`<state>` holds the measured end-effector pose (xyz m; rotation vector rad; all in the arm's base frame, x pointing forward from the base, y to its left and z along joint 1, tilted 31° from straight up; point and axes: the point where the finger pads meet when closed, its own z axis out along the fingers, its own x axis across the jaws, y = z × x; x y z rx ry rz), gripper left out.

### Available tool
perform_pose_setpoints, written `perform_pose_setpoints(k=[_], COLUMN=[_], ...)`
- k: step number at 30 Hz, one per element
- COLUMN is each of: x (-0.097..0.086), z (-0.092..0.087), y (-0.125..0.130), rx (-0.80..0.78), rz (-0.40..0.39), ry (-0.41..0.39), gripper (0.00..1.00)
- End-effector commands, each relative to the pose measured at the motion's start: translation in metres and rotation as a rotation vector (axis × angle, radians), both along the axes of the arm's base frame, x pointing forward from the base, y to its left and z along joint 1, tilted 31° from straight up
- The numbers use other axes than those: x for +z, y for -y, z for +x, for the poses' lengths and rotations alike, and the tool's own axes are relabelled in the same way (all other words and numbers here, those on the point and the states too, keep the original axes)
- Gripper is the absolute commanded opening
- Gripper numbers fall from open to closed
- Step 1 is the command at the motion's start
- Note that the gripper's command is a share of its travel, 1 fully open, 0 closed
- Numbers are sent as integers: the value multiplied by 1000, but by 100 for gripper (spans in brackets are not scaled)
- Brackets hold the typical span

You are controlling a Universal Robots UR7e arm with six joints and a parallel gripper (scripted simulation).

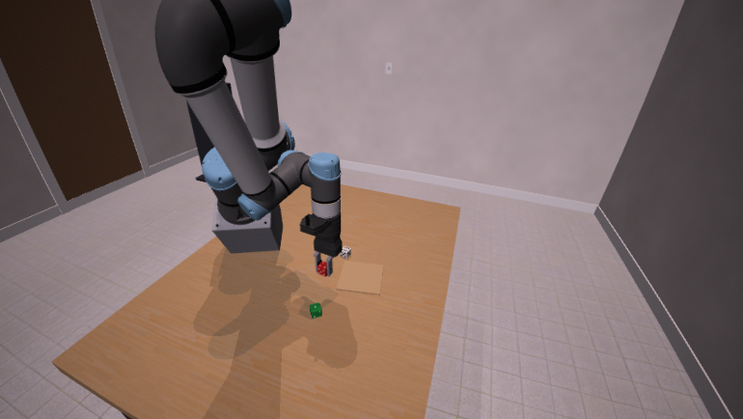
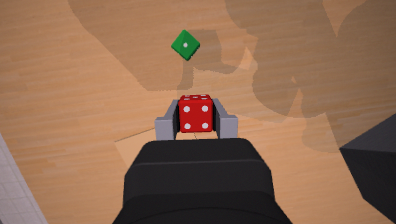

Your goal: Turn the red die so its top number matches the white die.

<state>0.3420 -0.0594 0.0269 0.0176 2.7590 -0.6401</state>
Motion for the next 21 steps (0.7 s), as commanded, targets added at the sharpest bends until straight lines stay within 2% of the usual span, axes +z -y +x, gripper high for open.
perform_pose_setpoints(k=[1, 14, 21], x=[1, 0, 0], z=[0, 1, 6], y=[0, -1, -6], rx=[0, 13, 105], rz=[0, -4, -34], ry=[0, -6, -54], gripper=[57, 57, 57])
